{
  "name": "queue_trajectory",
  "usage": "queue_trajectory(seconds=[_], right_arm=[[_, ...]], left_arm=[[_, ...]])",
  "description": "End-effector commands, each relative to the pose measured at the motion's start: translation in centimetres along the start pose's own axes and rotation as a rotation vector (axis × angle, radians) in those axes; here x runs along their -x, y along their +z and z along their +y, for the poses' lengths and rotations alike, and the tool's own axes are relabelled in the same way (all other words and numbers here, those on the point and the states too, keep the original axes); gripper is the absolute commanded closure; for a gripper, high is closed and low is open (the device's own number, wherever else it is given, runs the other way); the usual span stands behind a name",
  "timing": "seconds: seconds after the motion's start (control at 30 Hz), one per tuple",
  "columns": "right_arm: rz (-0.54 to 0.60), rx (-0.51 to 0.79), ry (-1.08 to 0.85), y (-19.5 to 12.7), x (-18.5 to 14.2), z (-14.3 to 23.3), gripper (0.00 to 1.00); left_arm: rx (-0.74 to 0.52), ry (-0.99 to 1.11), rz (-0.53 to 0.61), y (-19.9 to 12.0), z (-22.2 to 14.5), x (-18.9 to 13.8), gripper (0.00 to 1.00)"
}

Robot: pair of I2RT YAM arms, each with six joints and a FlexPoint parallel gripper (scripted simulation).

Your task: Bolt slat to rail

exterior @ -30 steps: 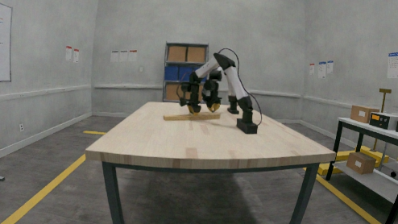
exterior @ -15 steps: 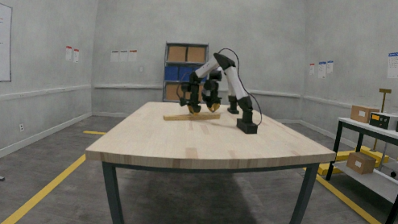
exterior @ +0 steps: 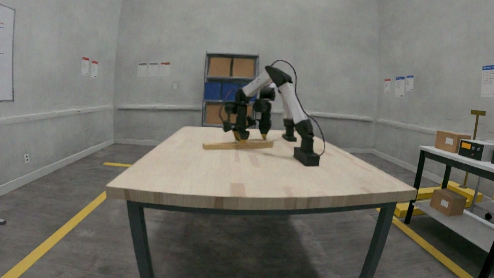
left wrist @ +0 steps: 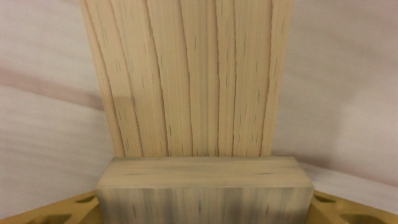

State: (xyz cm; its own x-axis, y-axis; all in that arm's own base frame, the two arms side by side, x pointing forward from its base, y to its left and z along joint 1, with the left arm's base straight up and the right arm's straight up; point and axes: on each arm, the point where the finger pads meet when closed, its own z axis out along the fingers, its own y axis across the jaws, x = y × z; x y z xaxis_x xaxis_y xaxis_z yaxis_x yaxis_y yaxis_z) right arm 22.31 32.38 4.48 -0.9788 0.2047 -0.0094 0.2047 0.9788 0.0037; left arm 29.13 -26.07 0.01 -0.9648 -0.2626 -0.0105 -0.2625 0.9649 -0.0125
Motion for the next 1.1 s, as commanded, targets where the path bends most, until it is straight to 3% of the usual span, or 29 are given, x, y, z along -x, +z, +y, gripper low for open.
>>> queue_trajectory(seconds=[0.0,0.33,0.4,0.43,0.9,0.97,1.07], right_arm=[[-0.004,0.014,-0.350,-0.66,0.00,0.28,0.64],[-0.007,0.012,-0.923,-0.74,-0.02,0.26,0.64],[-0.007,0.012,-0.923,-0.74,-0.02,0.26,0.64],[-0.007,0.011,-1.066,-0.75,-0.02,0.26,0.64],[-0.010,0.008,-1.864,-0.87,-0.05,0.24,0.64],[-0.010,0.008,-1.864,-0.87,-0.05,0.24,0.64],[-0.010,0.008,-2.119,-0.90,-0.05,0.23,0.64]], left_arm=[[-0.016,0.001,-0.010,-0.53,-0.39,0.12,0.33],[-0.016,0.001,-0.010,-0.53,-0.39,0.12,0.33],[-0.016,0.001,-0.010,-0.53,-0.39,0.12,0.33],[-0.016,0.001,-0.010,-0.53,-0.39,0.12,0.33],[-0.016,0.001,-0.010,-0.53,-0.39,0.12,0.33],[-0.016,0.001,-0.010,-0.53,-0.39,0.12,0.33],[-0.016,0.001,-0.010,-0.53,-0.39,0.12,0.33]])
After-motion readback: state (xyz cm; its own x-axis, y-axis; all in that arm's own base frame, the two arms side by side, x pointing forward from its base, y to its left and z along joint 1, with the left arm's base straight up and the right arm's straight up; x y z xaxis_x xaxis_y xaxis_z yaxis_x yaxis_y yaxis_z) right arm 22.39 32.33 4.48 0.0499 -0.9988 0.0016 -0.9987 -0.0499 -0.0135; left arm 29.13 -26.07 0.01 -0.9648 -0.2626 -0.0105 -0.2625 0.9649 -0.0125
